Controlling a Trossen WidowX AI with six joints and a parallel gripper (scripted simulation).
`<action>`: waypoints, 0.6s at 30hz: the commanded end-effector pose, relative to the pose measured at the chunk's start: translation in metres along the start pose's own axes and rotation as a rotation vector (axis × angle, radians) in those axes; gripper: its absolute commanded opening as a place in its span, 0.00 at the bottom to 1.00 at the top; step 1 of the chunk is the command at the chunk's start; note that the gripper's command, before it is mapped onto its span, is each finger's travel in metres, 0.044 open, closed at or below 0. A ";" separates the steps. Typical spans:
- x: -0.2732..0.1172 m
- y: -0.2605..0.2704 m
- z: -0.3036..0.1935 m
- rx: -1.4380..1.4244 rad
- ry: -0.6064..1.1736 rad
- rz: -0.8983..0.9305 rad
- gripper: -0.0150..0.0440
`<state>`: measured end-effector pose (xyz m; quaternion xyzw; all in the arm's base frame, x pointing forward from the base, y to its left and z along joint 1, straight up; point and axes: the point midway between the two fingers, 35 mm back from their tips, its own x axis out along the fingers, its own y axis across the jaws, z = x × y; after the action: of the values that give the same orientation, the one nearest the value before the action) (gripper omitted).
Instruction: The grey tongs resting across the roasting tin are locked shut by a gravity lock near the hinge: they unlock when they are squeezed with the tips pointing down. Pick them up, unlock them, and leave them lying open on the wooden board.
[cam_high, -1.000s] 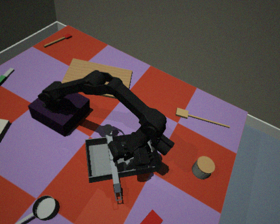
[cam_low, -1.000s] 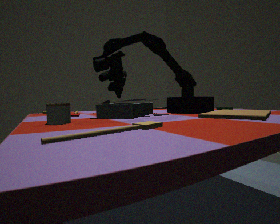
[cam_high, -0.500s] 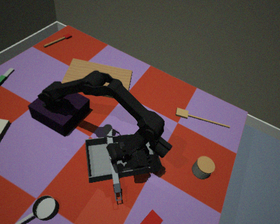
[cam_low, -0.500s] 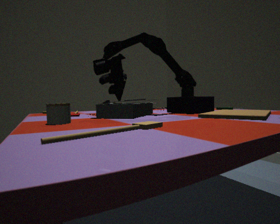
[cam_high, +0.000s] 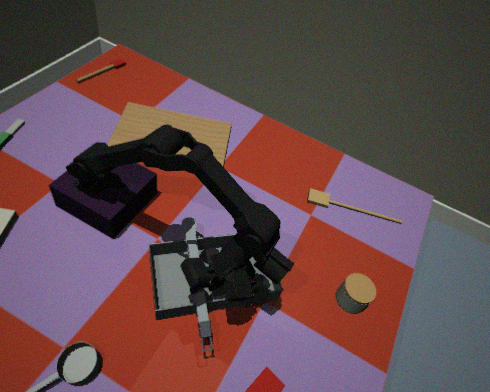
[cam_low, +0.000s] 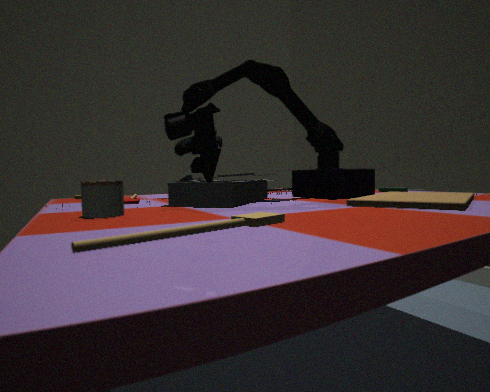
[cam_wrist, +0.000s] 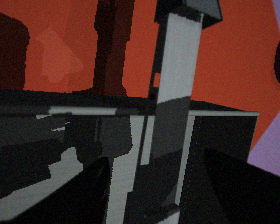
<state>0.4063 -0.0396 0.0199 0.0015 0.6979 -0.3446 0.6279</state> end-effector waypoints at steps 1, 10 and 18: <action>0.008 -0.002 0.001 0.000 -0.005 -0.005 0.69; 0.023 -0.002 0.001 0.000 -0.005 -0.005 0.69; 0.036 -0.003 -0.001 0.000 -0.005 -0.006 0.69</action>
<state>0.3986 -0.0526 -0.0058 0.0011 0.6979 -0.3450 0.6277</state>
